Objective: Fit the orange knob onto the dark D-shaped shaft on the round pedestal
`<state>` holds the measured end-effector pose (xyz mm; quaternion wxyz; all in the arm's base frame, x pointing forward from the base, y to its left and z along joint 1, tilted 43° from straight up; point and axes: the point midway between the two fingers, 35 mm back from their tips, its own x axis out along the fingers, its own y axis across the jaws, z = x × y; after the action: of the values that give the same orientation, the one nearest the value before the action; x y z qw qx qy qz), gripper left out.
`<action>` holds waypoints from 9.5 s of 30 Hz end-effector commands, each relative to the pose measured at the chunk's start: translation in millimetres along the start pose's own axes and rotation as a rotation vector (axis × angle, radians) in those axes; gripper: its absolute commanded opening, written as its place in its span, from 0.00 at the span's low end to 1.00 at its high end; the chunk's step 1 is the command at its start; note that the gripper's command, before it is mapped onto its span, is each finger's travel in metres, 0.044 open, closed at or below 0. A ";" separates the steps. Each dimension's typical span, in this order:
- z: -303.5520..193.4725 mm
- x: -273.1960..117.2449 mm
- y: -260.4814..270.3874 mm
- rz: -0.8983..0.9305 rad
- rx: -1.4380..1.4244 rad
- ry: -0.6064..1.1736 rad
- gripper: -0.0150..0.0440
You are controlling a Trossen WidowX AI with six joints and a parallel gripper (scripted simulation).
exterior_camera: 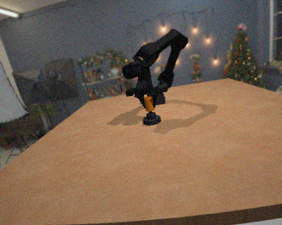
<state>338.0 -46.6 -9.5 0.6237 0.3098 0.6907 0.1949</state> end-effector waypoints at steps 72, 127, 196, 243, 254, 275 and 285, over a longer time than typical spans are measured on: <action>-1.4 0.0 -0.8 -0.002 0.054 -0.001 0.25; 1.3 -2.9 0.7 -0.002 0.106 -0.002 0.25; -1.6 1.4 -0.6 -0.002 0.106 -0.001 0.25; -2.4 -1.5 -0.3 -0.002 0.159 -0.001 0.25; -0.2 -4.1 1.6 -0.002 0.159 -0.002 0.25; -2.1 0.8 0.2 -0.002 0.159 -0.001 0.25; -0.3 -3.9 0.8 -0.002 0.159 -0.002 0.25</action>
<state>335.7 -46.2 -8.4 0.5957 0.3585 0.7050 0.1402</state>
